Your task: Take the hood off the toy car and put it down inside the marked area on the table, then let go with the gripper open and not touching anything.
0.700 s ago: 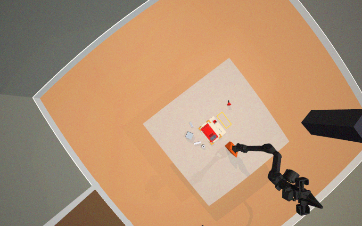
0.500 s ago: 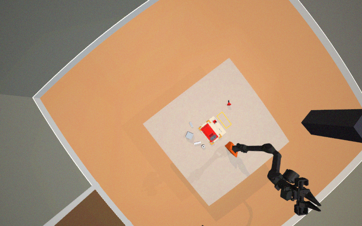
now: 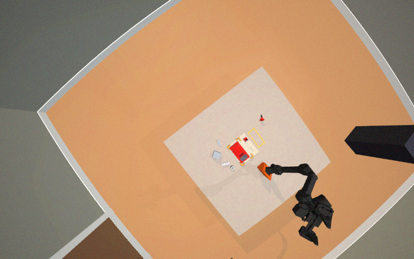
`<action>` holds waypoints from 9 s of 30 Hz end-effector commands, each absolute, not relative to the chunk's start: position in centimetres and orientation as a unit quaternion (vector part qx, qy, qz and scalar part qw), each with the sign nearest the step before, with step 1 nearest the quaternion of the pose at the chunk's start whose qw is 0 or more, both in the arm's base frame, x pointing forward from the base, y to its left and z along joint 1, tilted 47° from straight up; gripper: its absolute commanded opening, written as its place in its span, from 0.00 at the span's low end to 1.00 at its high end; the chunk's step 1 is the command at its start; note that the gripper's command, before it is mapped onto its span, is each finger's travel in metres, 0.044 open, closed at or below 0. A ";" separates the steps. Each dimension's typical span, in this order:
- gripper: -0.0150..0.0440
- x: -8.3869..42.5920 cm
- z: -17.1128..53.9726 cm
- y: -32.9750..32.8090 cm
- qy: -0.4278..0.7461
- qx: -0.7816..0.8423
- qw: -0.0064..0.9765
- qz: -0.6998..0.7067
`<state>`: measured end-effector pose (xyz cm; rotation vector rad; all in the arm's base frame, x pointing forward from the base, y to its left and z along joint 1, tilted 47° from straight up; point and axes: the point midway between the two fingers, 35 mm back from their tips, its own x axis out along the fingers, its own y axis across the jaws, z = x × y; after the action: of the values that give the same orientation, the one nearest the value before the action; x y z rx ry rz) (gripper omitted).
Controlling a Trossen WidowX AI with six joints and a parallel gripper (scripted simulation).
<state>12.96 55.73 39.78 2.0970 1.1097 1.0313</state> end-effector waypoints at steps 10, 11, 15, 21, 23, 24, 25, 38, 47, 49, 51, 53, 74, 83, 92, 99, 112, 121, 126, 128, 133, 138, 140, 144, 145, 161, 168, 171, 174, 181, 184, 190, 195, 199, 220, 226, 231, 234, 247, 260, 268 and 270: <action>1.00 23.6 29.1 55.1 0.371 0.725 0.516 0.264; 1.00 24.4 28.2 54.9 0.369 0.718 0.534 0.253; 1.00 27.6 24.7 53.5 0.360 0.682 0.602 0.207; 1.00 31.9 19.5 50.4 0.354 0.618 0.689 0.134; 1.00 33.2 17.9 49.1 0.355 0.597 0.712 0.108; 1.00 33.9 17.0 48.5 0.355 0.585 0.723 0.096; 1.00 34.5 16.2 47.8 0.355 0.574 0.733 0.083; 1.00 40.0 6.7 36.7 0.383 0.373 0.841 -0.086; 1.00 41.0 1.6 27.4 0.434 0.194 0.858 -0.197; 1.00 41.0 0.7 25.2 0.448 0.154 0.853 -0.218; 1.00 40.8 -0.1 22.9 0.466 0.109 0.844 -0.241; 1.00 40.4 -0.8 20.6 0.485 0.064 0.832 -0.261; 1.00 35.4 -1.8 5.3 0.651 -0.225 0.643 -0.334; 1.00 35.4 -2.1 5.0 0.651 -0.225 0.643 -0.334; 1.00 35.4 -2.6 4.5 0.651 -0.225 0.643 -0.334; 1.00 35.3 -2.9 4.2 0.651 -0.225 0.643 -0.334; 1.00 35.2 -3.5 3.5 0.651 -0.225 0.643 -0.334; 1.00 35.2 -3.9 3.0 0.651 -0.225 0.643 -0.334; 1.00 35.1 -4.1 2.8 0.651 -0.225 0.643 -0.334; 1.00 35.1 -4.2 2.7 0.651 -0.225 0.643 -0.334; 1.00 35.1 -4.4 2.4 0.651 -0.225 0.643 -0.334; 1.00 35.0 -4.6 2.1 0.651 -0.225 0.643 -0.334; 1.00 35.0 -4.7 2.0 0.651 -0.225 0.643 -0.334; 1.00 35.0 -4.9 1.8 0.651 -0.225 0.643 -0.335; 1.00 35.0 -4.9 1.8 0.651 -0.225 0.643 -0.335; 1.00 34.9 -5.4 1.2 0.651 -0.225 0.643 -0.335; 1.00 34.8 -5.6 0.9 0.651 -0.225 0.643 -0.335; 1.00 34.8 -5.7 0.8 0.651 -0.225 0.643 -0.335; 1.00 34.8 -5.8 0.7 0.651 -0.225 0.643 -0.335; 1.00 34.8 -6.0 0.5 0.651 -0.225 0.643 -0.335; 1.00 34.8 -6.1 0.4 0.651 -0.226 0.643 -0.335; 1.00 34.8 -6.3 0.2 0.651 -0.226 0.643 -0.335; 1.00 34.7 -6.5 0.0 0.651 -0.226 0.643 -0.335; 0.91 34.9 -6.4 0.1 0.650 -0.222 0.645 -0.335; 0.28 35.0 -6.1 0.5 0.650 -0.222 0.645 -0.335; 0.25 35.0 -5.8 0.8 0.650 -0.222 0.645 -0.335; 0.25 35.0 -5.6 1.0 0.650 -0.222 0.645 -0.334; 0.25 35.0 -5.5 1.2 0.650 -0.222 0.645 -0.334; 0.25 35.1 -4.9 1.8 0.651 -0.222 0.645 -0.334; 0.25 35.2 -3.9 2.8 0.651 -0.221 0.645 -0.334; 0.25 35.4 -1.9 5.1 0.651 -0.221 0.645 -0.333; 0.25 35.4 -1.5 5.4 0.651 -0.221 0.645 -0.334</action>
<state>35.25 4.69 -2.12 -0.5127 1.4859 -0.7615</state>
